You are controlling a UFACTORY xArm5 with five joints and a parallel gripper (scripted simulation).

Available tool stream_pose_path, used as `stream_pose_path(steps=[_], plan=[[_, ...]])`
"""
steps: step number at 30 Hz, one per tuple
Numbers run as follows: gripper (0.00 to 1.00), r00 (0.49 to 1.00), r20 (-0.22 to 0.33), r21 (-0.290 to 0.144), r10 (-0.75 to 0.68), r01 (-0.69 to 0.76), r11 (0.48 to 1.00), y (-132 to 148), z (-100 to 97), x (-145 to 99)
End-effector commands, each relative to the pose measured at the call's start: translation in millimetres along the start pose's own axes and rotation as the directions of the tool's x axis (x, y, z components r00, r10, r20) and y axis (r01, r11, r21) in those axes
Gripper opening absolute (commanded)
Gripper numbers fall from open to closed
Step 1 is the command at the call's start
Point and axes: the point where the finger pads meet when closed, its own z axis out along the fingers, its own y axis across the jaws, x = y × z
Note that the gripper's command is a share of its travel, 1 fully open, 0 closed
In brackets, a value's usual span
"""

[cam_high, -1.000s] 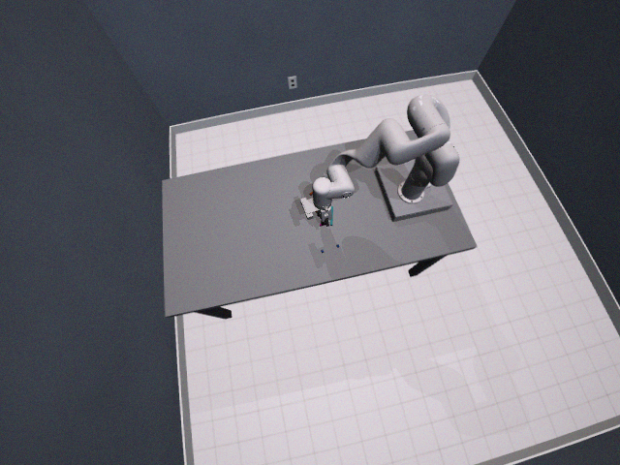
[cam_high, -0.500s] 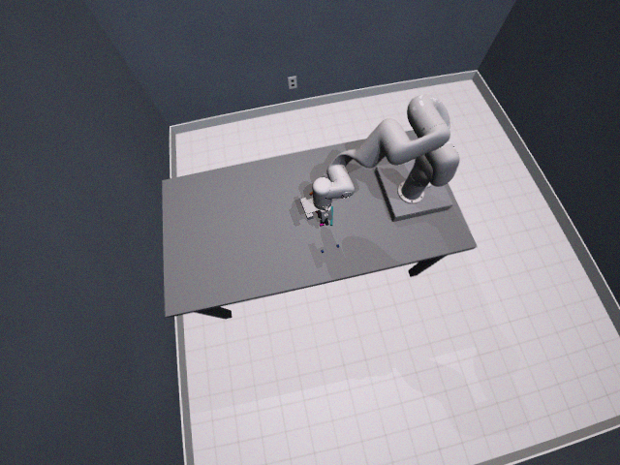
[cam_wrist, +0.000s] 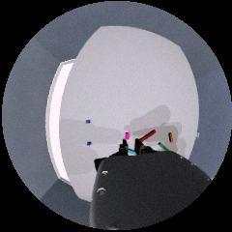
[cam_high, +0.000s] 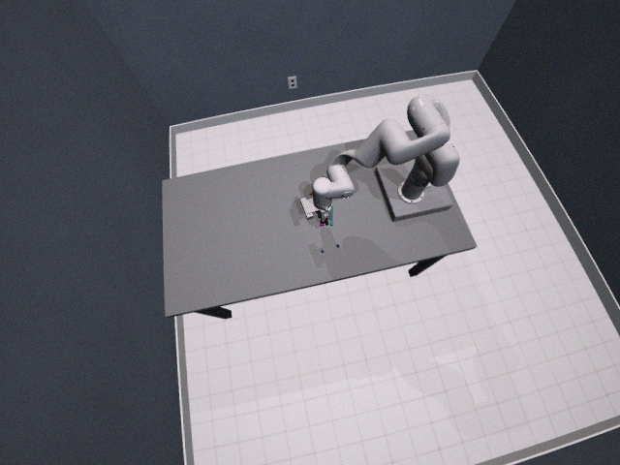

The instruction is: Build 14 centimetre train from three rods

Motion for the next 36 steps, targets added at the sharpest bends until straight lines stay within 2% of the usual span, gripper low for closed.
stream_pose_path(steps=[1,22,36], plan=[[0.24,1.000,-0.004,0.000,0.000,0.000,1.000,0.0,-1.2,1.4],[0.24,1.000,-0.005,0.000,0.000,0.000,1.000,0.2,10.7,1.4],[0.24,1.000,-0.005,0.000,0.000,0.000,1.000,1.0,32.8,1.6]])
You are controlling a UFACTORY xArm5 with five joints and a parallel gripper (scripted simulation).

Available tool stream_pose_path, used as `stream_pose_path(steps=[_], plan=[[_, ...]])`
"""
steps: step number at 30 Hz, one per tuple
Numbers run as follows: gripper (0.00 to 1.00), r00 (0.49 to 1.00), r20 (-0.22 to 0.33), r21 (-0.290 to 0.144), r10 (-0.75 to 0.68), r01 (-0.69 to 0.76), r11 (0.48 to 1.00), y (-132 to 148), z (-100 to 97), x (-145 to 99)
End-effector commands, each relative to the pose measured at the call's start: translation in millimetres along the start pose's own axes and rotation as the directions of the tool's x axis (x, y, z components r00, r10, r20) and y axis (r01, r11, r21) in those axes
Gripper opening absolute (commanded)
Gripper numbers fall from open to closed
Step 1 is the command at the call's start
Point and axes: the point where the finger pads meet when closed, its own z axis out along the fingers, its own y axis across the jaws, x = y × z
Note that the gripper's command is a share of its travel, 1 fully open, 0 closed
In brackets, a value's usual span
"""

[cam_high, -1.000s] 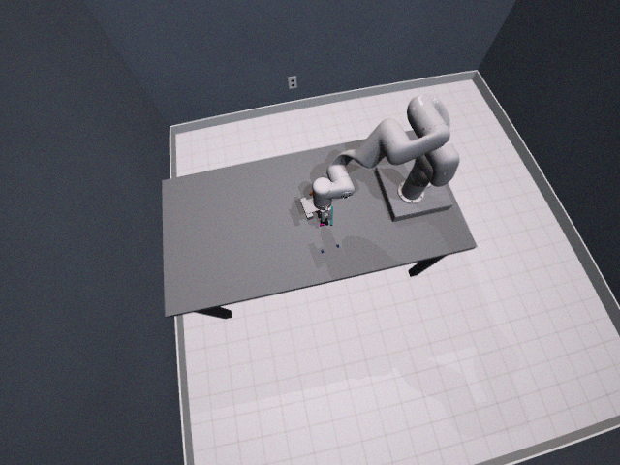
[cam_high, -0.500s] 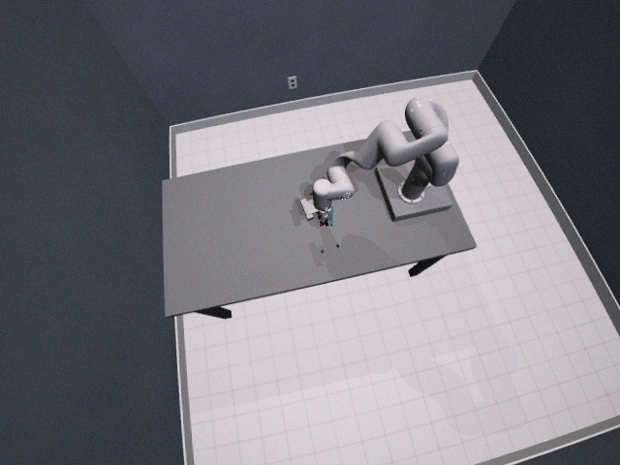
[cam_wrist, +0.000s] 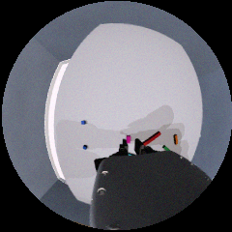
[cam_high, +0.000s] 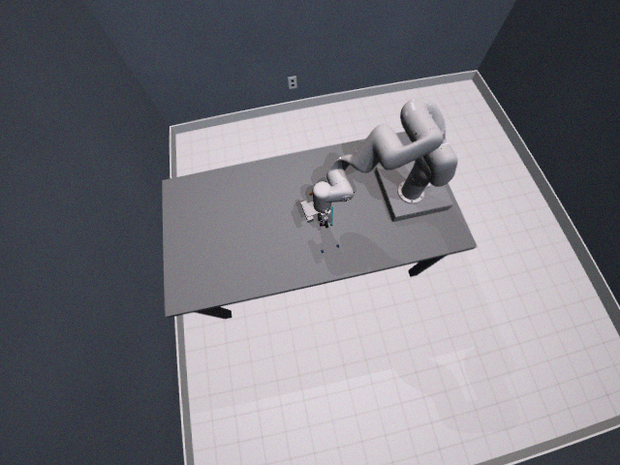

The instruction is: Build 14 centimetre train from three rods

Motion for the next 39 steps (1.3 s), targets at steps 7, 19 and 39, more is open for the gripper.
stream_pose_path(steps=[7,19,39], plan=[[0.24,1.000,-0.004,0.000,0.000,0.000,1.000,0.4,10.1,1.7],[0.24,1.000,-0.004,0.000,0.000,0.000,1.000,0.8,19.3,1.8],[0.24,1.000,-0.004,0.000,0.000,0.000,1.000,0.8,20.7,1.8]])
